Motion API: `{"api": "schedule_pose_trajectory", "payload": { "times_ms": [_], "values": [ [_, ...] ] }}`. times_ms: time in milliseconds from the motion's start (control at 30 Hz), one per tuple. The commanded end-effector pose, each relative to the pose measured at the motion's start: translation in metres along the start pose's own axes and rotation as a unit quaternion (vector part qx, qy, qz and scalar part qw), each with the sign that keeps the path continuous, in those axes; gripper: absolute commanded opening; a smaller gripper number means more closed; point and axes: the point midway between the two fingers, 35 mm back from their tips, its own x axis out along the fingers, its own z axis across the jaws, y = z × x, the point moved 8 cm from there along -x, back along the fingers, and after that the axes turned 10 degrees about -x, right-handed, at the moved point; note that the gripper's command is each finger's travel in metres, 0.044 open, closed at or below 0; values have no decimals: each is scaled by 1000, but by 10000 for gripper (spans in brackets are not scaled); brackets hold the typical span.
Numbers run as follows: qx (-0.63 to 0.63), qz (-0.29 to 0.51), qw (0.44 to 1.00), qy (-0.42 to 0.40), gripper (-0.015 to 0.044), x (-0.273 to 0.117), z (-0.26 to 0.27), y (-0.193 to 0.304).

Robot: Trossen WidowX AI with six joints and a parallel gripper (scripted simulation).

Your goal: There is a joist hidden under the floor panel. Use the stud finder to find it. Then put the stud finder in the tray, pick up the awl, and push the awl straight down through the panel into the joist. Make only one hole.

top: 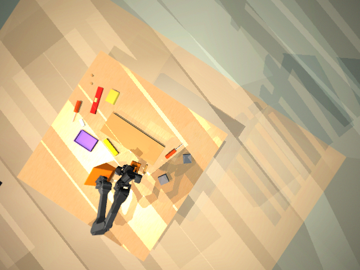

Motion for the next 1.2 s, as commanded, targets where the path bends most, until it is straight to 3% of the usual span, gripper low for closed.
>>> {"api": "schedule_pose_trajectory", "payload": {
  "times_ms": [0, 1167],
  "values": [
    [13, -2, 1000, 6, 0, -2, -13, -14],
    [97, -2, 995, 32, 0, 27, -92, -133]
  ]
}}
